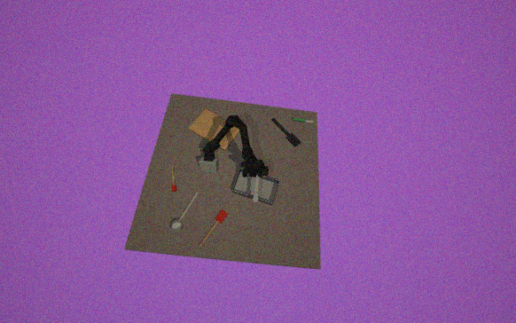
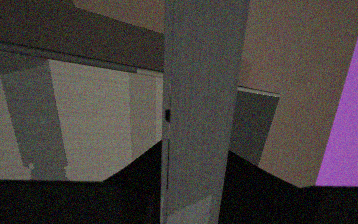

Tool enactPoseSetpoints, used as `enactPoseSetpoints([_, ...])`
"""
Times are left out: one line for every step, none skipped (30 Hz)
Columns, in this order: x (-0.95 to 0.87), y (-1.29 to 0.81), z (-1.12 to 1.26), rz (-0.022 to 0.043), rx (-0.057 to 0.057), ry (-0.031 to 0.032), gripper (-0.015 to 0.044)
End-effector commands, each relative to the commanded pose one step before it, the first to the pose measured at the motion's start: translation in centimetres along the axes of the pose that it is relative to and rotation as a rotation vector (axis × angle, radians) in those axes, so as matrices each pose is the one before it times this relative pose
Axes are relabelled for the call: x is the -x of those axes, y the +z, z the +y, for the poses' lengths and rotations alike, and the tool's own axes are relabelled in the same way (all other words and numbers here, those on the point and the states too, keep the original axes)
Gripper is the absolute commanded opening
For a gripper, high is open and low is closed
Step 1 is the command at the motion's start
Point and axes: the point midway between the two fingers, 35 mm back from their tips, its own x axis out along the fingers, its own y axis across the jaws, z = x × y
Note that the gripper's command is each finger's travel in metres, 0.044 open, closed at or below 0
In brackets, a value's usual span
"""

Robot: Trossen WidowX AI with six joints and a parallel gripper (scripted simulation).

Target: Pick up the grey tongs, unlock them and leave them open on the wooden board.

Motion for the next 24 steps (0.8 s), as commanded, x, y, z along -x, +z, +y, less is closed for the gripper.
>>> enactPoseSetpoints([0.690, 0.176, -0.541, -0.00207, 0.0095, -0.00607, -0.0150])
enactPoseSetpoints([0.000, 0.000, 0.000, 0.00000, 0.0000, 0.00000, -0.0150])
enactPoseSetpoints([0.000, 0.000, 0.000, 0.00000, 0.0000, 0.00000, -0.0150])
enactPoseSetpoints([0.000, 0.000, 0.000, 0.00000, 0.0000, 0.00000, -0.0150])
enactPoseSetpoints([0.000, 0.000, 0.000, 0.00000, 0.0000, 0.00000, -0.0150])
enactPoseSetpoints([0.000, 0.000, 0.000, 0.00000, 0.0000, 0.00000, -0.0150])
enactPoseSetpoints([0.000, 0.000, 0.000, 0.00000, 0.0000, 0.00000, -0.0150])
enactPoseSetpoints([0.000, 0.000, 0.000, 0.00000, 0.0000, 0.00000, -0.0150])
enactPoseSetpoints([0.000, 0.000, 0.000, 0.00000, 0.0000, 0.00000, -0.0150])
enactPoseSetpoints([0.000, 0.000, 0.000, 0.00000, 0.0000, 0.00000, -0.0150])
enactPoseSetpoints([0.000, 0.000, 0.000, 0.00000, 0.0000, 0.00000, -0.0150])
enactPoseSetpoints([-0.012, -0.012, -0.007, 0.00041, -0.0011, 0.00179, -0.0150])
enactPoseSetpoints([-0.024, -0.024, -0.014, 0.00079, -0.0022, 0.00350, -0.0150])
enactPoseSetpoints([-0.036, -0.035, -0.020, 0.00118, -0.0033, 0.00523, -0.0150])
enactPoseSetpoints([-0.046, -0.045, -0.026, 0.00156, -0.0044, 0.00701, -0.0150])
enactPoseSetpoints([-0.056, -0.054, -0.032, 0.00194, -0.0054, 0.00882, -0.0150])
enactPoseSetpoints([-0.064, -0.059, -0.036, 0.00224, -0.0063, 0.01036, -0.0150])
enactPoseSetpoints([-0.064, -0.058, -0.037, 0.00233, -0.0066, 0.01100, -0.0150])
enactPoseSetpoints([-0.062, -0.054, -0.035, 0.00231, -0.0066, 0.01112, -0.0150])
enactPoseSetpoints([-0.059, -0.050, -0.034, 0.00228, -0.0065, 0.01119, -0.0150])
enactPoseSetpoints([-0.056, -0.045, -0.032, 0.00225, -0.0065, 0.01126, -0.0150])
enactPoseSetpoints([-0.053, -0.041, -0.030, 0.00222, -0.0064, 0.01132, -0.0150])
enactPoseSetpoints([-0.050, -0.037, -0.028, 0.00218, -0.0064, 0.01139, -0.0150])
enactPoseSetpoints([-0.047, -0.033, -0.026, 0.00215, -0.0064, 0.01145, -0.0150])
